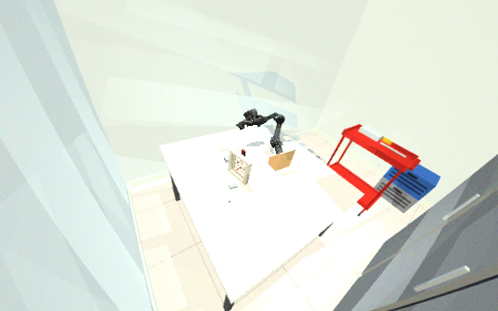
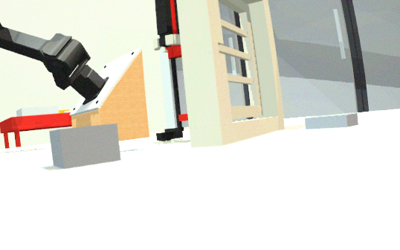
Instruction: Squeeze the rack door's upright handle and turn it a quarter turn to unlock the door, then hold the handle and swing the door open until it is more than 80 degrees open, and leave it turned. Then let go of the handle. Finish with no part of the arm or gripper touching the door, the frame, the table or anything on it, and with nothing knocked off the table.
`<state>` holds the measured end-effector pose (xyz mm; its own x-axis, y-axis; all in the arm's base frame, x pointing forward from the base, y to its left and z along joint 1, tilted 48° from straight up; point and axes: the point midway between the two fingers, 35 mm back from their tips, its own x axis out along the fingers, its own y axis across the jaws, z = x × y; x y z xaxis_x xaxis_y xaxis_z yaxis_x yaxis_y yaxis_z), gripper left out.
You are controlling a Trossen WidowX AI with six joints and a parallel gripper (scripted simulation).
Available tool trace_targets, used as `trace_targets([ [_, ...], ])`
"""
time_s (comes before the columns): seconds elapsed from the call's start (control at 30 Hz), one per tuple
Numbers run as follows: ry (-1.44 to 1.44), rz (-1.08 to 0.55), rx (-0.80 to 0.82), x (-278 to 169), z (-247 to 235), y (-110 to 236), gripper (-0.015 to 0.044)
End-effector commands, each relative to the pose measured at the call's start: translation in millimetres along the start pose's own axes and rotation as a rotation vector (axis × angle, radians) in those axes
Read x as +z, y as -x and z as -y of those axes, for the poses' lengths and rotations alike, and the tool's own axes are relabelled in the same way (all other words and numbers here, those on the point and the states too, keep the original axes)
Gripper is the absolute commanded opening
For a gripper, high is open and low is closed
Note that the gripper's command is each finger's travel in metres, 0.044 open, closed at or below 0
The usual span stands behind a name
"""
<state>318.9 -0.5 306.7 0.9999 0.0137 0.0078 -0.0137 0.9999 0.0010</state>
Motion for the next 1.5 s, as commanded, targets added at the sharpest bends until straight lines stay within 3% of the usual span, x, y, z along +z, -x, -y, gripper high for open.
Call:
trace_targets([
  [0.0, -0.001, -0.004, -0.001, -1, 0, -1, 0.0374],
  [0.13, -0.016, -0.091, -0.018, -11, -1, -12, 0.0288],
  [0.73, -0.017, -0.562, -0.149, -78, -4, -49, 0.0288],
  [1.47, 0.157, -1.074, -0.34, -144, -8, -50, 0.0288],
])
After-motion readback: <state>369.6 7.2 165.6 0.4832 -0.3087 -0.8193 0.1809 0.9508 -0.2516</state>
